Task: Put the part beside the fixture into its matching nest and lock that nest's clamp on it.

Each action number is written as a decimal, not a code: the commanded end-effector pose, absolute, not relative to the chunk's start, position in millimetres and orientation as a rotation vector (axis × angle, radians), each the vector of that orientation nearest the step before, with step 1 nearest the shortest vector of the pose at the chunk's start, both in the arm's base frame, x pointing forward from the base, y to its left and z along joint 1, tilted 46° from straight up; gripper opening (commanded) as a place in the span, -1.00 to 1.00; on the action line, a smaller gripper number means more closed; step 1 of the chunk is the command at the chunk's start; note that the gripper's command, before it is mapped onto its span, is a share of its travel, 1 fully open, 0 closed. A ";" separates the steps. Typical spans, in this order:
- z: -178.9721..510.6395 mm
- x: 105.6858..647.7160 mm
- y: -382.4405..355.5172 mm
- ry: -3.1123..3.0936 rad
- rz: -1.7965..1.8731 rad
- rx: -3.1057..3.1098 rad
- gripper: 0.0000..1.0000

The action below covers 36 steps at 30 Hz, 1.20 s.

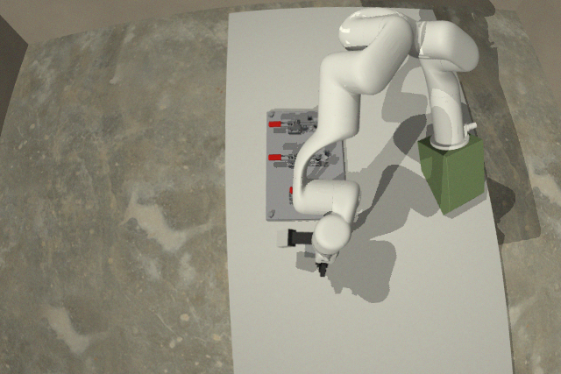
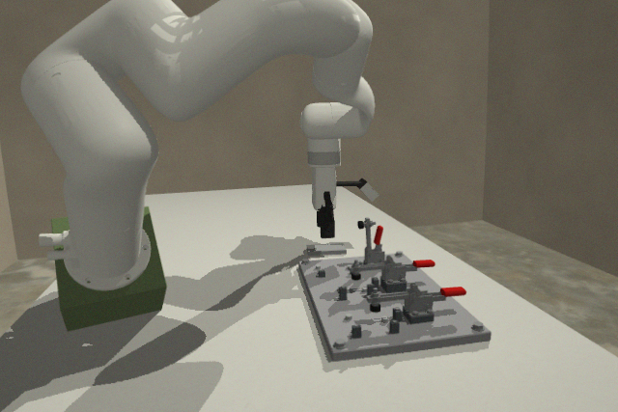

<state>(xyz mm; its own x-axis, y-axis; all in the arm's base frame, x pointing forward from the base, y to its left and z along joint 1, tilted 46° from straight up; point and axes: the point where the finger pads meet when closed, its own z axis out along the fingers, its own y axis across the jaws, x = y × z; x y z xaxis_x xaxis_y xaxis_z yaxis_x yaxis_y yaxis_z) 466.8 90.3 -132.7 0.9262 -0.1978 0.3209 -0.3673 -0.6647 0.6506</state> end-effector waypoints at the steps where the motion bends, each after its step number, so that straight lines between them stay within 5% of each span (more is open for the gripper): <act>1: -136.7 469.5 86.9 -0.399 0.292 2.316 1.00; 36: -143.9 470.5 79.4 -0.399 0.292 2.316 1.00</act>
